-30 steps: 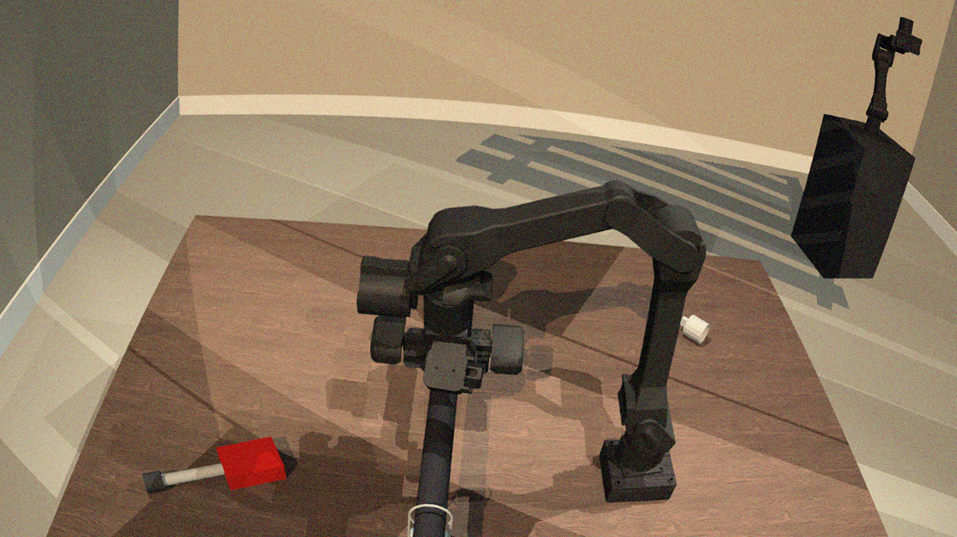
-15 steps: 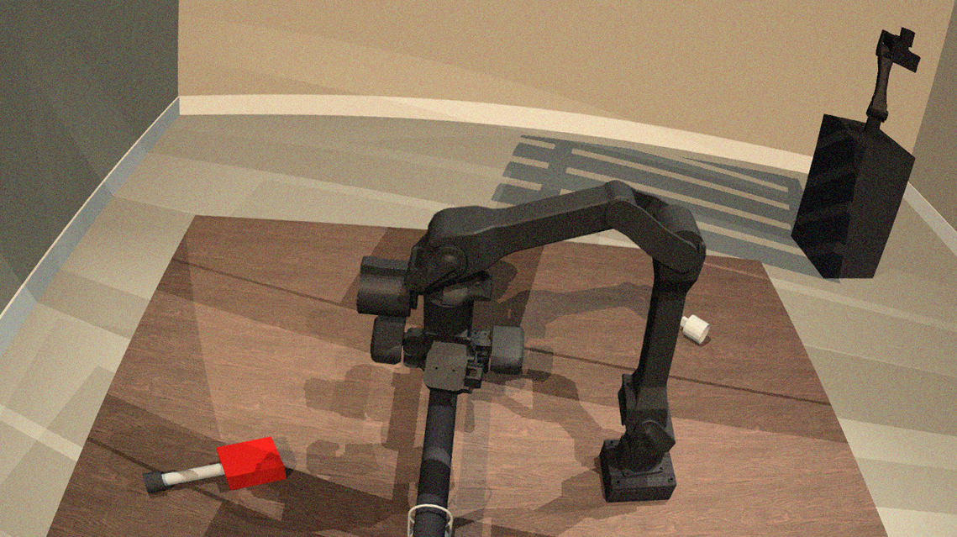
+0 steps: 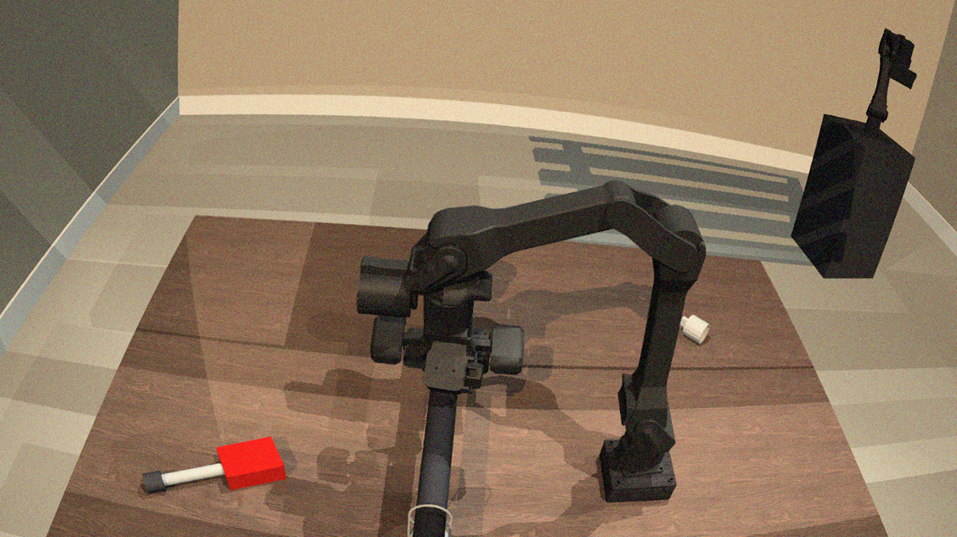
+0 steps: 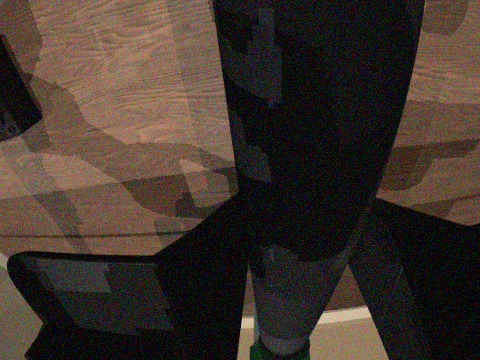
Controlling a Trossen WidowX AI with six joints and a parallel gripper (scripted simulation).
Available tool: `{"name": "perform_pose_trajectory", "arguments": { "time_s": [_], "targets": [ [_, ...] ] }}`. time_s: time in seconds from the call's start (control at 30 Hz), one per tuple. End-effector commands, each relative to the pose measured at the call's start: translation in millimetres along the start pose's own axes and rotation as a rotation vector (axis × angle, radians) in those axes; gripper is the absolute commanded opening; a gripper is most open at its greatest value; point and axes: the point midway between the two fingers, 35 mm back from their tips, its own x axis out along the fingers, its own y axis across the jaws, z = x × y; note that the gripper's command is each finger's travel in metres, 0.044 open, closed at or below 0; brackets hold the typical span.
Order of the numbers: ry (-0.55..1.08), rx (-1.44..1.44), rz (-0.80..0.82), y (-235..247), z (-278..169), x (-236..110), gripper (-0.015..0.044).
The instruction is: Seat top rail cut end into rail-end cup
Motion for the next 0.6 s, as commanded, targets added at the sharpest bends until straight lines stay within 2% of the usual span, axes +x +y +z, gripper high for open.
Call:
{"name": "perform_pose_trajectory", "arguments": {
  "time_s": [0.0, 0.57],
  "targets": [
    [0.003, 0.000, -0.002, -0.3, -1.8, -0.5, 0.0000],
    [0.006, -0.001, -0.002, -0.5, -4.0, -0.8, 0.0000]
  ]
}}
